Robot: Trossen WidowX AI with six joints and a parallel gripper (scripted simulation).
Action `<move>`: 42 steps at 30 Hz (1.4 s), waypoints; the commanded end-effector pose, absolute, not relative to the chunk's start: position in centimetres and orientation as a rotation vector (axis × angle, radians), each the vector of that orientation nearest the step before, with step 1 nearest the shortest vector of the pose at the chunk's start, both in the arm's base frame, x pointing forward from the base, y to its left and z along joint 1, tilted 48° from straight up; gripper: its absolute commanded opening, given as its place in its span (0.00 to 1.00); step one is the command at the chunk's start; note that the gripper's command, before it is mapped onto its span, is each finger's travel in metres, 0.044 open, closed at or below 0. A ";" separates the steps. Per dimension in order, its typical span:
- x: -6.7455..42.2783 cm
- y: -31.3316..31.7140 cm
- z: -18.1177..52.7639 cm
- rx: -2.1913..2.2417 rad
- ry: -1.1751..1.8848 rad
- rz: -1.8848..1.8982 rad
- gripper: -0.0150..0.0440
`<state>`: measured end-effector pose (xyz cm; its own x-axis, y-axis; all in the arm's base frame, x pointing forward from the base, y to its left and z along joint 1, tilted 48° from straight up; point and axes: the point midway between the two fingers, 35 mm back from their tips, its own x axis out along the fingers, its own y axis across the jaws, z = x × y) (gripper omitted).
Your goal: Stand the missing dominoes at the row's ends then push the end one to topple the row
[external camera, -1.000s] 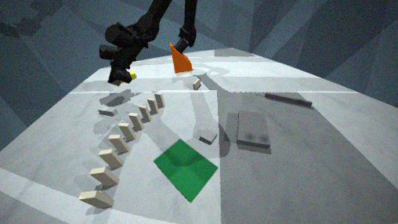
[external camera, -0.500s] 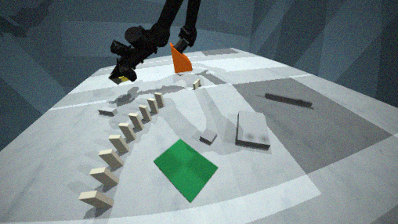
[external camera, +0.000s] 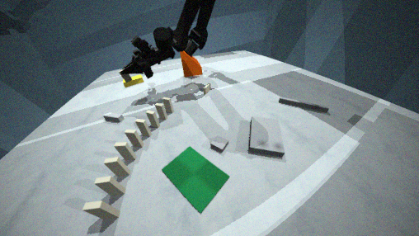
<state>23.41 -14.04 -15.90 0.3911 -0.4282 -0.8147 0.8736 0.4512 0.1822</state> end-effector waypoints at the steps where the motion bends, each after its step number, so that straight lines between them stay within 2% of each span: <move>1: 23.4 -14.0 -14.4 0.681 0.694 -0.922 0.30; 13: 22.6 -13.4 -10.1 0.707 0.484 -0.929 0.30; 32: 22.6 -13.4 -10.1 0.707 0.485 -0.929 0.30; 42: 23.0 -11.1 -12.4 0.719 0.509 -0.933 0.30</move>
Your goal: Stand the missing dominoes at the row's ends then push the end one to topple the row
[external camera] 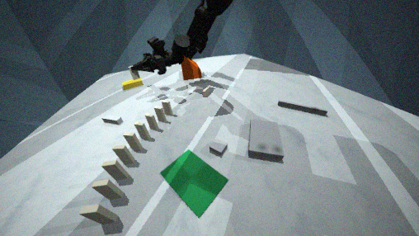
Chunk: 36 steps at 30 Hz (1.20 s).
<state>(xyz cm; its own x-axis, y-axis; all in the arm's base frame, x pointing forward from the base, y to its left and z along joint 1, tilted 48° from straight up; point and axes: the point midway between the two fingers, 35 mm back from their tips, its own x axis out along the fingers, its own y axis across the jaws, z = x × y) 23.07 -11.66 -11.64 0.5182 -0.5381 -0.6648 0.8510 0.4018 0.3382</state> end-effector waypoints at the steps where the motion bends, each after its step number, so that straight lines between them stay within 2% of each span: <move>1: 23.0 -10.9 -12.7 0.718 0.512 -0.934 0.30; 25: 22.0 -5.8 -17.8 0.707 0.506 -0.928 0.30; 36: 21.8 -5.5 -18.1 0.706 0.502 -0.926 0.30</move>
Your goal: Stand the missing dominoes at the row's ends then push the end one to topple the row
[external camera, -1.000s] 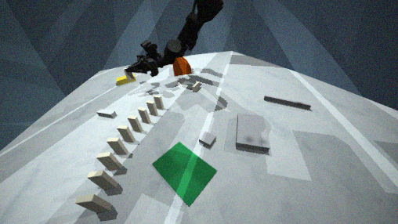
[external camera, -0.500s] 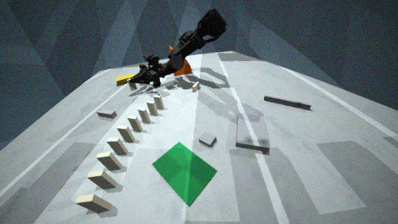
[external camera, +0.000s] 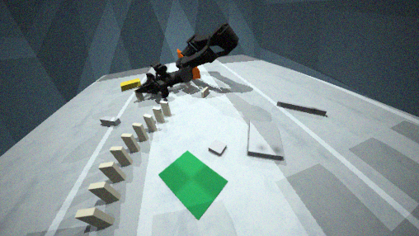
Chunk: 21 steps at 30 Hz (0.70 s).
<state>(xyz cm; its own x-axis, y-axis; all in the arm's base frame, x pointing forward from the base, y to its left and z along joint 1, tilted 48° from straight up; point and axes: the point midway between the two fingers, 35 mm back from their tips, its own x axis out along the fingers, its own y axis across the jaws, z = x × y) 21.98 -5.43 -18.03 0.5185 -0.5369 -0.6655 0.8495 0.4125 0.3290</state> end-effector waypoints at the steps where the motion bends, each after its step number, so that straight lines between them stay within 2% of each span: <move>1: 21.8 -5.5 -18.1 0.706 0.502 -0.926 0.30; 2: 21.8 -5.5 -18.1 0.706 0.502 -0.926 0.30; 18: 21.9 -5.6 -18.0 0.707 0.502 -0.927 1.00; 21: 22.3 -7.2 -16.4 0.715 0.498 -0.945 1.00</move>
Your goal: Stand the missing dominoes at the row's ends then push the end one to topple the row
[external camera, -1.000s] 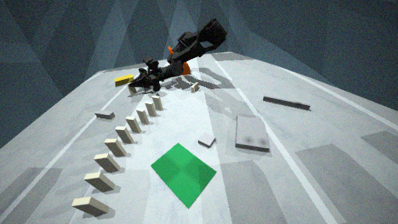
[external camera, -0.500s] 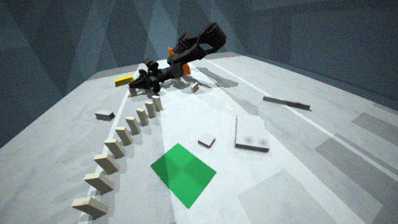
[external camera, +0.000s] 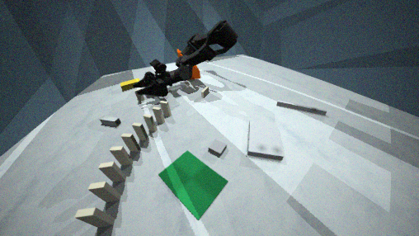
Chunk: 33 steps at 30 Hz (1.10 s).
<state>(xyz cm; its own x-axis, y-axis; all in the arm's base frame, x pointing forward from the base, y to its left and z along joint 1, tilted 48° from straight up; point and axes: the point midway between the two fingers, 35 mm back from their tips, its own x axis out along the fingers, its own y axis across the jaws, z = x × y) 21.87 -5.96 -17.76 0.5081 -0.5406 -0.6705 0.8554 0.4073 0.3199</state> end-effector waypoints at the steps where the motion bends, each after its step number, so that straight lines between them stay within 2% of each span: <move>1: 22.4 -7.9 -15.7 0.718 0.495 -0.951 1.00; 7: 23.0 -8.8 -14.9 0.695 0.514 -0.933 1.00; 16: 28.3 -9.8 -18.3 0.339 0.880 -0.676 1.00; 26: 30.4 -12.8 -20.6 -0.023 1.417 0.002 1.00; 33: 29.6 -15.1 -18.2 -0.071 1.444 0.450 1.00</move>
<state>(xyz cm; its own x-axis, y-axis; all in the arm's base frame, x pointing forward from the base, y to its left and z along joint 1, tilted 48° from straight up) 28.89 -11.65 -22.19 0.1706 -0.1054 -0.9797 0.1341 0.9875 -0.0829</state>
